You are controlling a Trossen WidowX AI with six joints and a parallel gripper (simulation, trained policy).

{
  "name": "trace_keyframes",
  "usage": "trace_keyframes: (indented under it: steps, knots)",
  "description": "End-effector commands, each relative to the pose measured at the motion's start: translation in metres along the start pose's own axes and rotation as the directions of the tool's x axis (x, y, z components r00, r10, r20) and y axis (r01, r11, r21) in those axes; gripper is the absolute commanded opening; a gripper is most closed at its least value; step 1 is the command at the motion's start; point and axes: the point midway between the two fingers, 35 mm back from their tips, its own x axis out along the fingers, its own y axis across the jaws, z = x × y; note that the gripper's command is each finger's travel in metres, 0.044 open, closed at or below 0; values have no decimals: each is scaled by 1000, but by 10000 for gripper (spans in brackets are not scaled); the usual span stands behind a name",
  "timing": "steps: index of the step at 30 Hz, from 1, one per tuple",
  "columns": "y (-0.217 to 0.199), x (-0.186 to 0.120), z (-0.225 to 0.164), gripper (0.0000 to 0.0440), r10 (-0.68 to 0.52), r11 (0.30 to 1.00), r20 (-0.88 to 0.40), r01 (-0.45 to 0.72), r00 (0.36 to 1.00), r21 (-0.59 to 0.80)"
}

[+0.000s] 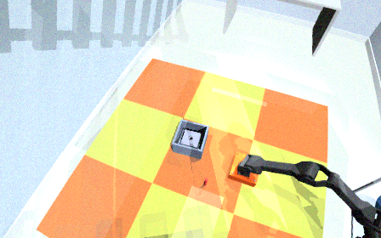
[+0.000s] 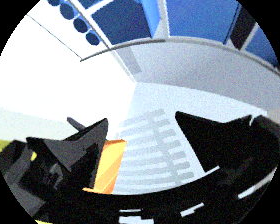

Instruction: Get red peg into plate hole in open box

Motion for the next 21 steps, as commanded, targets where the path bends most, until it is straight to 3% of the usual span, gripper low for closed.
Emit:
trace_keyframes:
  steps: [1,11,21]
  knots:
    - [-3,6,-30,440,25,996,-23,-23,999,83]
    - [-25,11,-157,440,77,915,-132,-18,988,402]
    - [-23,-11,-279,440,162,742,-237,40,958,670]
